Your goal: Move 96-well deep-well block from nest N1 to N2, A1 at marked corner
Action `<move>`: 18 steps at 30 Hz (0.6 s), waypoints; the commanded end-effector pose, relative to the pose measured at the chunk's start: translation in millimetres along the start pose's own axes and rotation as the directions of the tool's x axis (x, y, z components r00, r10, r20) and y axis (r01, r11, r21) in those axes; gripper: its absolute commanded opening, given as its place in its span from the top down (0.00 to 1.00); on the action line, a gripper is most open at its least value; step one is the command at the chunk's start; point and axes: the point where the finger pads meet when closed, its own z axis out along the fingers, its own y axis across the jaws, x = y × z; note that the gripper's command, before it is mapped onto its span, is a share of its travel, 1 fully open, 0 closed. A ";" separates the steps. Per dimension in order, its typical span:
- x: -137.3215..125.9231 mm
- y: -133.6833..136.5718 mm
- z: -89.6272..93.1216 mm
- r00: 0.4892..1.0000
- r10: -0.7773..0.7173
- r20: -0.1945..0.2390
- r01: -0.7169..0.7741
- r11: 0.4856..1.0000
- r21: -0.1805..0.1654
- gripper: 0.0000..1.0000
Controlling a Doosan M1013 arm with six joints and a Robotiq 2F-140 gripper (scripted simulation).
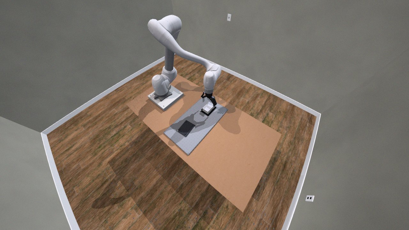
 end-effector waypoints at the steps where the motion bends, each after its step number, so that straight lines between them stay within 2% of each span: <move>1: -0.1 0.0 2.7 1.000 0.000 0.000 0.000 1.000 0.000 0.00; 18: -0.1 0.0 27.7 1.000 0.000 0.000 0.000 1.000 0.000 0.00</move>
